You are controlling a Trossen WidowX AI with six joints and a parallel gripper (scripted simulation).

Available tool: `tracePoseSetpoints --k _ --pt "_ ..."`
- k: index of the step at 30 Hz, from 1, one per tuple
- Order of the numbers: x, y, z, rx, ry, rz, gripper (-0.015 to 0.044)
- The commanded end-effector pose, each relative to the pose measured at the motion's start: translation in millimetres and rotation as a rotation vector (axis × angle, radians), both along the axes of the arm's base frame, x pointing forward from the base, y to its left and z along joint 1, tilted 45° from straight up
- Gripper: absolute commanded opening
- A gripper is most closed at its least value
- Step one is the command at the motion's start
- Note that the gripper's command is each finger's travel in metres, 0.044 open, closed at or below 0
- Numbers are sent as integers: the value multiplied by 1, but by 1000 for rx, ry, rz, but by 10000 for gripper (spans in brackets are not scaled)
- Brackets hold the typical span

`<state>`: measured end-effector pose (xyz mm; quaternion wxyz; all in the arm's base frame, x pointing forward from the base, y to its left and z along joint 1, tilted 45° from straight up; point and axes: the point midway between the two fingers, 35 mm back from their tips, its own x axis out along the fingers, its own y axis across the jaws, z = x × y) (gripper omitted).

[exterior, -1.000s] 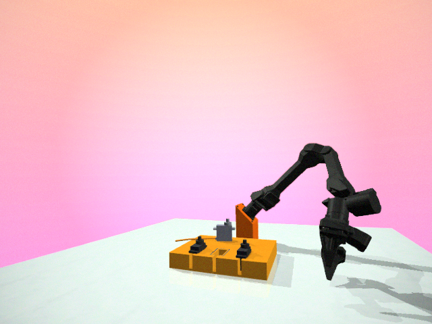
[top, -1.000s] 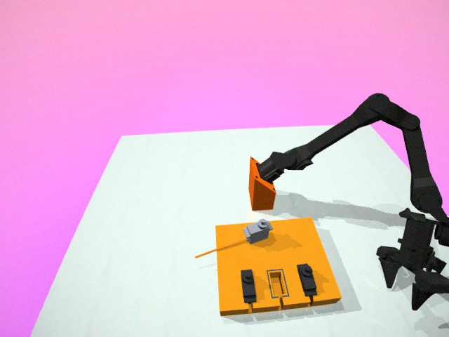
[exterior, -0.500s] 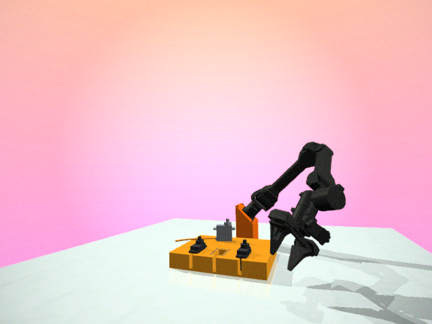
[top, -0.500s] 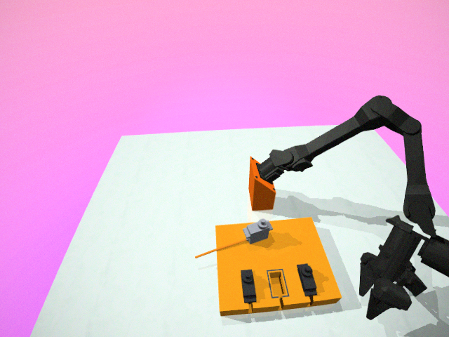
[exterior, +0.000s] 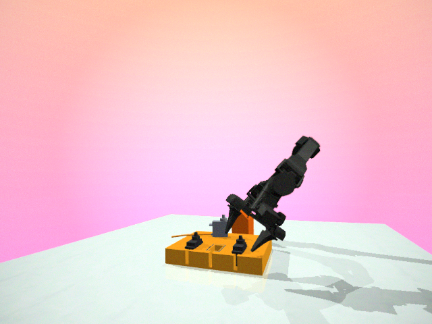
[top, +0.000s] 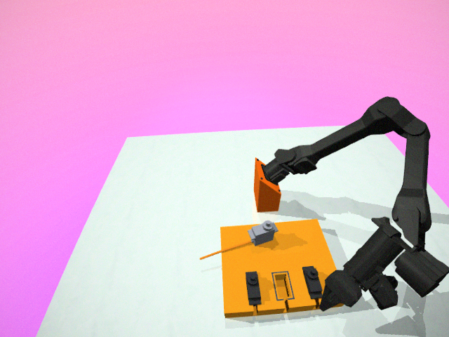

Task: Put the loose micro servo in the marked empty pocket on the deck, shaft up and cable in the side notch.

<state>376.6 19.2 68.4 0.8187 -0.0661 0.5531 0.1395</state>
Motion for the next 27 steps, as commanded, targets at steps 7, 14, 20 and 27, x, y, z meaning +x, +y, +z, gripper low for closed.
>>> tracePoseSetpoints --k 7,14,20,27 --pt "-33 -47 -31 114 192 -255 440" --pt "-58 -73 -46 196 310 -432 440" --pt "-81 -91 -56 270 407 -581 440" --pt "-108 -106 -66 369 520 -761 440"
